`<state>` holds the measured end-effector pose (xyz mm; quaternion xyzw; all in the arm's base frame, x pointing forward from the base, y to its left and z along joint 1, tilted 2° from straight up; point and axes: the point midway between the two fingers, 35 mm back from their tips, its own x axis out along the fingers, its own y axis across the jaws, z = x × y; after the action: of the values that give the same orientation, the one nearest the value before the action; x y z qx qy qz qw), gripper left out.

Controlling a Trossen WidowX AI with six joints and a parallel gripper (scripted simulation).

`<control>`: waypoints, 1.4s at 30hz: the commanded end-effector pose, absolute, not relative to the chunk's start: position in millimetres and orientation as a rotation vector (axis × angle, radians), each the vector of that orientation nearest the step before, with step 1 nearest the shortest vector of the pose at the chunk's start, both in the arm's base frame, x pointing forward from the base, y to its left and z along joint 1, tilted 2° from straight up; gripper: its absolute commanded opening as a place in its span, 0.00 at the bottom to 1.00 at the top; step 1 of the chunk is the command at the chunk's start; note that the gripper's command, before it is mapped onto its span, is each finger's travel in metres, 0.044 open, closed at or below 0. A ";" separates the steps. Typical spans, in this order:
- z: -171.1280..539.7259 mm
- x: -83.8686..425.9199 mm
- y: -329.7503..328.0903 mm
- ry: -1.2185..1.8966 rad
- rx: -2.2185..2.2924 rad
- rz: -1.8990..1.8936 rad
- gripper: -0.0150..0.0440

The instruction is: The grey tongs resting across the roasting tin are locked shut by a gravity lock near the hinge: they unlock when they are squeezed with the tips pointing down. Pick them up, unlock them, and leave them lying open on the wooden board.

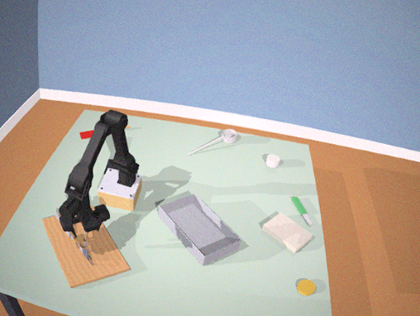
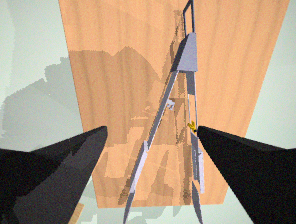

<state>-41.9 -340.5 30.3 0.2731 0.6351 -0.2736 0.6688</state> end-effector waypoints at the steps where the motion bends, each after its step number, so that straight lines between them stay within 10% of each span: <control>1: 57.6 -10.1 -318.6 1.431 0.599 -0.616 1.00; 42: 150.0 39.5 -246.1 1.425 0.586 -0.609 1.00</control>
<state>39.6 -245.9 148.8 0.2629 0.6338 -0.2711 0.6751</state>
